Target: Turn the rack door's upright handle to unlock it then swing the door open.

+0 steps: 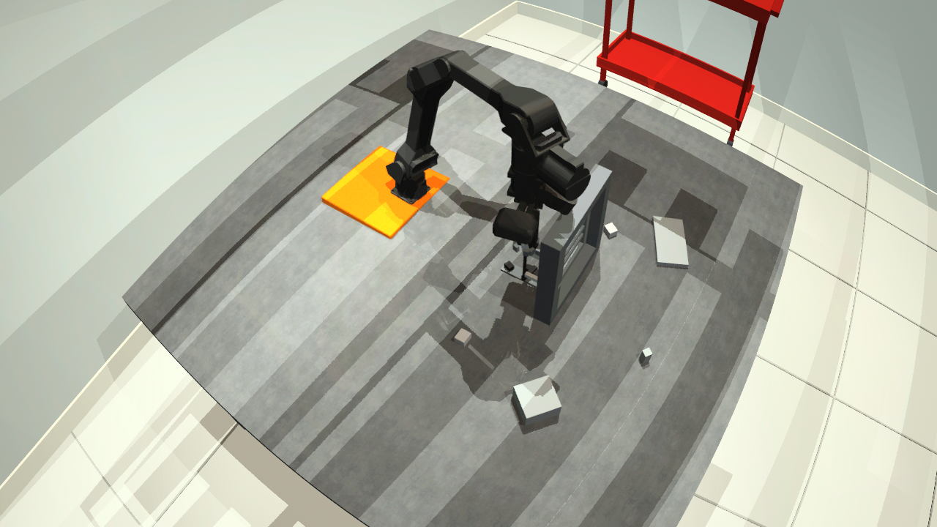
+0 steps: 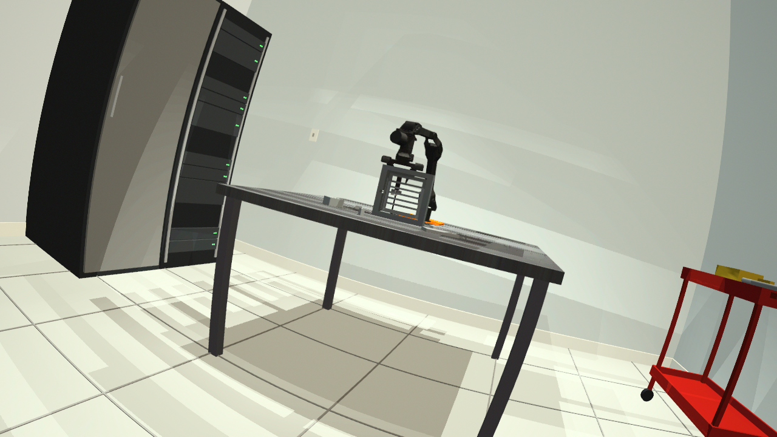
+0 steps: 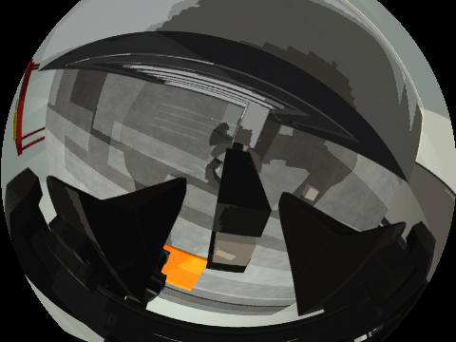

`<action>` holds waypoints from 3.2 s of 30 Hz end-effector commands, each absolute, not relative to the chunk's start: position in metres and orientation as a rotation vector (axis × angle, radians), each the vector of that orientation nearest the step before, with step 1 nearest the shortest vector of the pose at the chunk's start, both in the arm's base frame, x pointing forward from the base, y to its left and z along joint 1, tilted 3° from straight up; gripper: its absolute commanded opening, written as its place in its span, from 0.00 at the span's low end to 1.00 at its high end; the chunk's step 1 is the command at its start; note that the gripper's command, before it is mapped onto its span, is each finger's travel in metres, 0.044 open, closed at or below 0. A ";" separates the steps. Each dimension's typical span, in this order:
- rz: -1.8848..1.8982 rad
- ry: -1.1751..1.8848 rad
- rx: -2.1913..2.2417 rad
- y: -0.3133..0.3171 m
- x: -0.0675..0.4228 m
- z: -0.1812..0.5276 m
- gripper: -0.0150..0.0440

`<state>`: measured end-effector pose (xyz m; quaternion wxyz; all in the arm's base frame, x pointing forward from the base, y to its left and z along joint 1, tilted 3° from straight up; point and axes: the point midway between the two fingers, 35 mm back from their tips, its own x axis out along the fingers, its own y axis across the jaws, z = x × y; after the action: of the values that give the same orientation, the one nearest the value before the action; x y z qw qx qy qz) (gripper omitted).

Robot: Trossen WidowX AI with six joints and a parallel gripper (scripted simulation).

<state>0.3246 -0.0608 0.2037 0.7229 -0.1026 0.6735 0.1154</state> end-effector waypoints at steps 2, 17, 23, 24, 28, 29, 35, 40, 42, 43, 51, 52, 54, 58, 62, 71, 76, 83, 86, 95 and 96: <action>0.496 1.438 -0.479 -0.060 0.325 0.203 0.76; 1.036 1.220 -1.064 -0.060 0.325 0.203 0.76; 1.243 1.087 -1.291 -0.060 0.325 0.203 0.76; 1.277 1.062 -1.328 -0.060 0.325 0.203 0.76; 1.361 0.997 -1.420 -0.060 0.325 0.203 0.76; 1.361 0.997 -1.420 -0.060 0.325 0.203 0.76; 1.361 0.997 -1.420 -0.060 0.325 0.203 0.76; 1.361 0.997 -1.420 -0.060 0.325 0.203 0.73; 1.361 0.997 -1.420 -0.060 0.325 0.203 0.71; 1.361 0.997 -1.420 -0.060 0.325 0.203 0.70; 1.361 0.997 -1.420 -0.060 0.325 0.203 0.61; 1.361 0.997 -1.420 -0.060 0.325 0.203 0.60; 1.361 0.997 -1.420 -0.060 0.325 0.203 0.58; 1.361 0.997 -1.420 -0.060 0.325 0.203 0.53; 1.361 0.997 -1.420 -0.060 0.325 0.203 0.49; 1.361 0.997 -1.420 -0.060 0.325 0.203 0.38; 1.361 0.997 -1.420 -0.060 0.325 0.203 0.33; 1.352 1.004 -1.409 -0.060 0.325 0.203 0.30; 1.312 1.036 -1.365 -0.059 0.322 0.203 0.30; 1.180 1.132 -1.219 -0.056 0.315 0.203 0.30; 1.165 1.142 -1.203 -0.056 0.314 0.203 0.30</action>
<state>0.3185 -0.0585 0.2033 0.5087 -0.5264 0.4587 0.5037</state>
